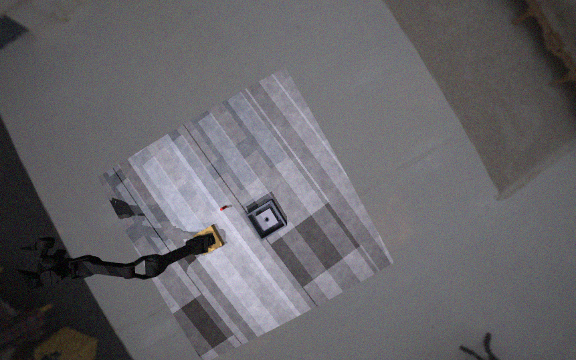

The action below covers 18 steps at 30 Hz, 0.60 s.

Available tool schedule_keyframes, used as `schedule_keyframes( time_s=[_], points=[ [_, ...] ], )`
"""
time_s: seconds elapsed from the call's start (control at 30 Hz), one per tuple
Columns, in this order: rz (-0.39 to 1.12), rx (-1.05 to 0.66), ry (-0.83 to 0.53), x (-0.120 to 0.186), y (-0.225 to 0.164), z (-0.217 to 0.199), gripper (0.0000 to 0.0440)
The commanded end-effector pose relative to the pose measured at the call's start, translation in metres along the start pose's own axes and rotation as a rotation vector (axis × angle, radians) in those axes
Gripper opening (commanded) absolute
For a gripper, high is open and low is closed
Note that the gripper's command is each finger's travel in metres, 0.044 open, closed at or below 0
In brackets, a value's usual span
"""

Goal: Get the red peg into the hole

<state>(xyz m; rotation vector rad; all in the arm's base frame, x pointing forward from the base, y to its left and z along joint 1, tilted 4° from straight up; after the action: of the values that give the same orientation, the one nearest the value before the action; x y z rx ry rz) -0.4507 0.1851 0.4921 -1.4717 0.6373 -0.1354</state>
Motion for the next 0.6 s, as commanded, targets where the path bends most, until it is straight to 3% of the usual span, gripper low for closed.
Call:
schedule_keyframes(
  time_s=[0.0,0.07,0.57],
  points=[
    [0.005,-0.010,0.015,0.001,-0.002,0.007,0.0419],
    [0.009,-0.038,0.051,0.003,-0.005,0.024,0.0440],
    [-0.092,-0.429,0.398,0.057,0.018,0.195,0.0440]
  ],
)
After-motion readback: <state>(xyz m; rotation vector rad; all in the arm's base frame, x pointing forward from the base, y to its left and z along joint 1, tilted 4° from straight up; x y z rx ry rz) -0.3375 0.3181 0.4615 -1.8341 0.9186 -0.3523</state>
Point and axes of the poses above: the point midway between the two fingers, 35 mm back from their tips, its own x axis back along the fingers, its own z axis across the jaws, y = z × x, the point moved 4 cm from there along x, back along the fingers, and after that the axes turned 12 degrees about x, right-handed, at the moved point
